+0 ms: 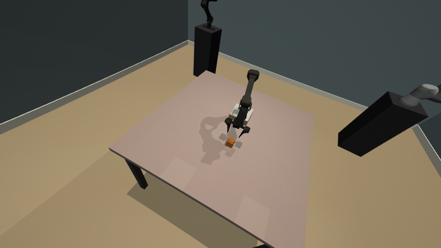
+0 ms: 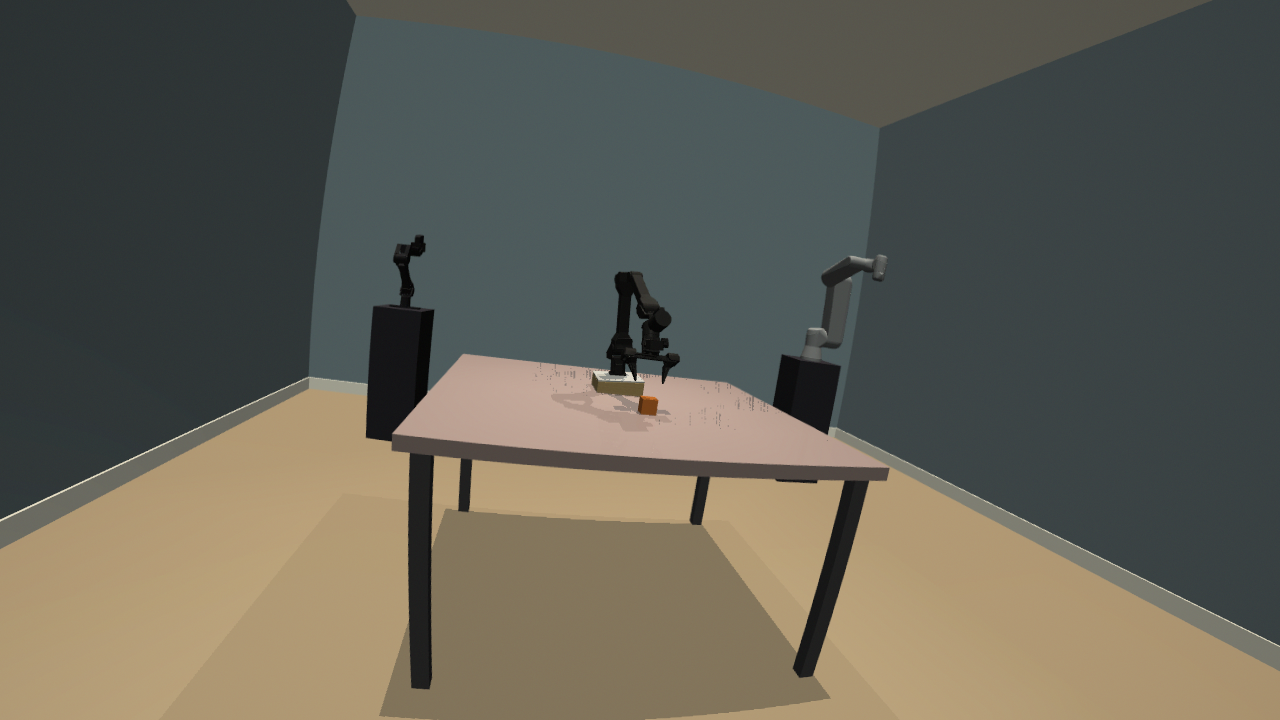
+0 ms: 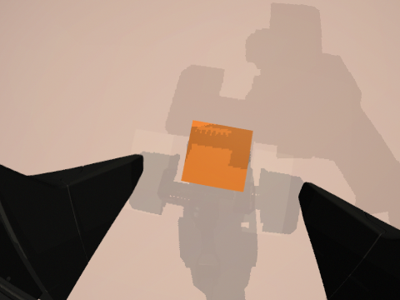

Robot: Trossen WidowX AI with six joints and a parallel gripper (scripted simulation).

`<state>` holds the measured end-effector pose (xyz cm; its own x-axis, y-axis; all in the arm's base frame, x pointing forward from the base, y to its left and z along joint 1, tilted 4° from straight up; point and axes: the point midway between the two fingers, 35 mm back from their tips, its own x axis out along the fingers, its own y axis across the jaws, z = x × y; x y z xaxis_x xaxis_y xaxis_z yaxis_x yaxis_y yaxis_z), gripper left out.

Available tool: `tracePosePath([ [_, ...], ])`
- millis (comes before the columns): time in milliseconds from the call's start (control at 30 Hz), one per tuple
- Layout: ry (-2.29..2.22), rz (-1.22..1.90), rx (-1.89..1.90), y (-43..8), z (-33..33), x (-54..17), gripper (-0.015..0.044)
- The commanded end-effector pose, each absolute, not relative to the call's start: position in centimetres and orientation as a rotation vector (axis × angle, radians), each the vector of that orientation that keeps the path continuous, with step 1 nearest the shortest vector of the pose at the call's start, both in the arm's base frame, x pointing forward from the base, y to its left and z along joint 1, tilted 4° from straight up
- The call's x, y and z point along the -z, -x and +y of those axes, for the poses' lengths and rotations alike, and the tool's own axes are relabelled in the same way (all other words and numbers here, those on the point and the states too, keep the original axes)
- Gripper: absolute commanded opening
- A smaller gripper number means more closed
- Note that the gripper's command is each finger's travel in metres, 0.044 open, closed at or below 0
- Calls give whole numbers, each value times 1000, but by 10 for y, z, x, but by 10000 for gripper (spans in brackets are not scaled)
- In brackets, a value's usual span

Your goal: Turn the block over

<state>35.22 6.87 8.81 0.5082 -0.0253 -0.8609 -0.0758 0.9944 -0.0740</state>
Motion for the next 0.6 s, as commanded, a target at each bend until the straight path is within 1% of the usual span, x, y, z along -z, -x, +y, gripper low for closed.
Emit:
tracePosePath([
  [0, 102, 1122, -29, -362, 72, -93, 440],
  [400, 105, 1490, -10, -380, 73, -111, 440],
  [567, 105, 1510, -8, -380, 73, -112, 440],
])
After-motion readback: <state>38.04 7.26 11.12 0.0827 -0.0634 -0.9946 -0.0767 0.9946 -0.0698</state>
